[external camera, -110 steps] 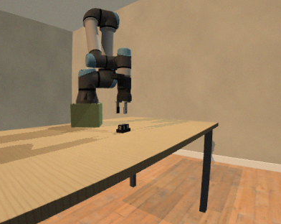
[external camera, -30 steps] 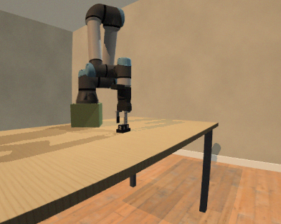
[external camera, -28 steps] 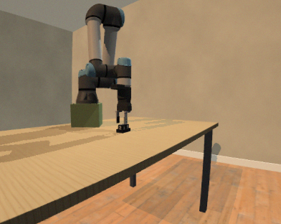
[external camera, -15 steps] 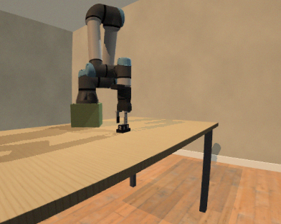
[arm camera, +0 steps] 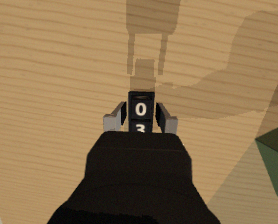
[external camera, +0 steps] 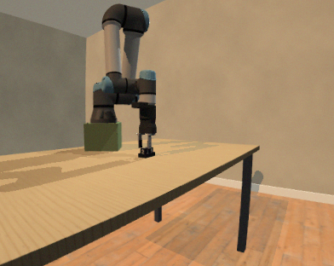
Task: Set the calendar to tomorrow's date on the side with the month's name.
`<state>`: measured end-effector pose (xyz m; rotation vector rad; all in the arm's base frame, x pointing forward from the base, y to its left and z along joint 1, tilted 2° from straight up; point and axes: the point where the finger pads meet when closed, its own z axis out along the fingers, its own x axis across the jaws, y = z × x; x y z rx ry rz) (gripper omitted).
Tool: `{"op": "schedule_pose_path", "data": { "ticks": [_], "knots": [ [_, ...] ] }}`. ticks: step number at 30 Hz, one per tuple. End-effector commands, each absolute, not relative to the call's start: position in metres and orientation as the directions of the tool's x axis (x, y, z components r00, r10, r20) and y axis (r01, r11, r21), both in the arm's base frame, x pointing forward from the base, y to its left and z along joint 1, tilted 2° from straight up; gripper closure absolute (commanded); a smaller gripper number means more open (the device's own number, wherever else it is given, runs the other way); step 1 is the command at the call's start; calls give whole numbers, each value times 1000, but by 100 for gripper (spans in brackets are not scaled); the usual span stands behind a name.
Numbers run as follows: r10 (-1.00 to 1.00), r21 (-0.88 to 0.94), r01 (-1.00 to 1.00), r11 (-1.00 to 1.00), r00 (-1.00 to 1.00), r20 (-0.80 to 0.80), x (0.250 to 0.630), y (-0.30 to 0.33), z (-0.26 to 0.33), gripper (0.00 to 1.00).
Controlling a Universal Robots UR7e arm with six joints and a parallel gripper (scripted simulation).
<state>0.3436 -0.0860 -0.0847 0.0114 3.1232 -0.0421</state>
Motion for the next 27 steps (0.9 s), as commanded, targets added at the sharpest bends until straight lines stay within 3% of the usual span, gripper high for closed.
{"op": "schedule_pose_path", "data": {
  "ticks": [1, 27],
  "knots": [
    [7, -27, 8, 1000, -1000, -19, 344, -86, -92, 13],
    [7, -27, 8, 1000, -1000, -19, 344, -87, -105, 13]
  ]
}}
